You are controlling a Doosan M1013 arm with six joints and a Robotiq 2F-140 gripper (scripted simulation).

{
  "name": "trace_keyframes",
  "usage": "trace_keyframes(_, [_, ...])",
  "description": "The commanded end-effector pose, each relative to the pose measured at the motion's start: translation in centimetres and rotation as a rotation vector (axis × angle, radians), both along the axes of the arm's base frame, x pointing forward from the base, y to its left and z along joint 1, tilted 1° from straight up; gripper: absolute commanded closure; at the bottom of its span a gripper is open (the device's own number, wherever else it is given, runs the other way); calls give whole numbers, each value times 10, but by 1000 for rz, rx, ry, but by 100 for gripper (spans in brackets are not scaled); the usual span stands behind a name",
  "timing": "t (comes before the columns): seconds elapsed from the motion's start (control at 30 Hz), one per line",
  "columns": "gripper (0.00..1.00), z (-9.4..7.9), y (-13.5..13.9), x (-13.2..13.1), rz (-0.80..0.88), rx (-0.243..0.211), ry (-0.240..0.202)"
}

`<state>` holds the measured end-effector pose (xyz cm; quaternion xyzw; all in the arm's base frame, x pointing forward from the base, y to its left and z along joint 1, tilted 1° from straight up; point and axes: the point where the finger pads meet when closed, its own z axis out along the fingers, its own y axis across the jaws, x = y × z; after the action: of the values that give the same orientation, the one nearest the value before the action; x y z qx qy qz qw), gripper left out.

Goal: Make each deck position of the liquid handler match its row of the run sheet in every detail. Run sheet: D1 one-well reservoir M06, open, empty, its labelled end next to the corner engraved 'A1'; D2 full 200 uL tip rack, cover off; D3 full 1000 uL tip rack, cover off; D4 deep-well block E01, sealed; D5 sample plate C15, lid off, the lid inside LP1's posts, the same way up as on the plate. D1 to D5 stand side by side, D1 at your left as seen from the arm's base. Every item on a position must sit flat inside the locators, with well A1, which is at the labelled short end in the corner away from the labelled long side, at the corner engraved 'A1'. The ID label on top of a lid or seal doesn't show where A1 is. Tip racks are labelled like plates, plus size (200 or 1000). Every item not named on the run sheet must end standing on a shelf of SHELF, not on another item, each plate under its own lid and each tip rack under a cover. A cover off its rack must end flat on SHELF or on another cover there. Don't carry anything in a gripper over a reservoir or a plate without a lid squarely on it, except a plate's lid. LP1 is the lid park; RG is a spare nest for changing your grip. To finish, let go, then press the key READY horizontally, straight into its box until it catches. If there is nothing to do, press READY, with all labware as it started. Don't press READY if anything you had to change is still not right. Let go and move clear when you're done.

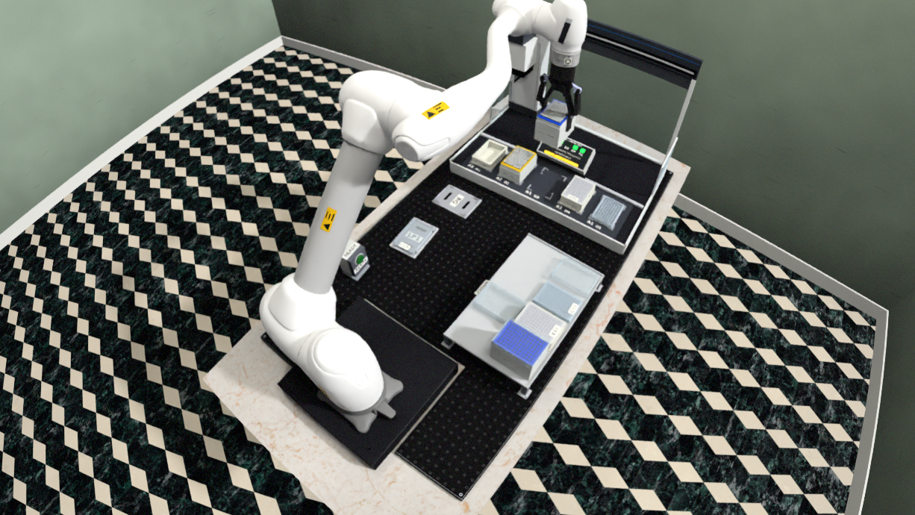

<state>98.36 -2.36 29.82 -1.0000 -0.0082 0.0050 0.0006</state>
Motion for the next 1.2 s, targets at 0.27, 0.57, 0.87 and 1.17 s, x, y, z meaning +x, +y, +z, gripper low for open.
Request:
trace_keyframes(0.27, [90, 2, 0, 0, 0, 0, -2])
trace_keyframes(0.57, [90, 2, 0, 0, 0, 0, -2])
trace_keyframes(0.87, [90, 0, 0, 0, 0, 0, -2])
trace_keyframes(1.17, [90, -12, 0, 0, 0, 0, -2])
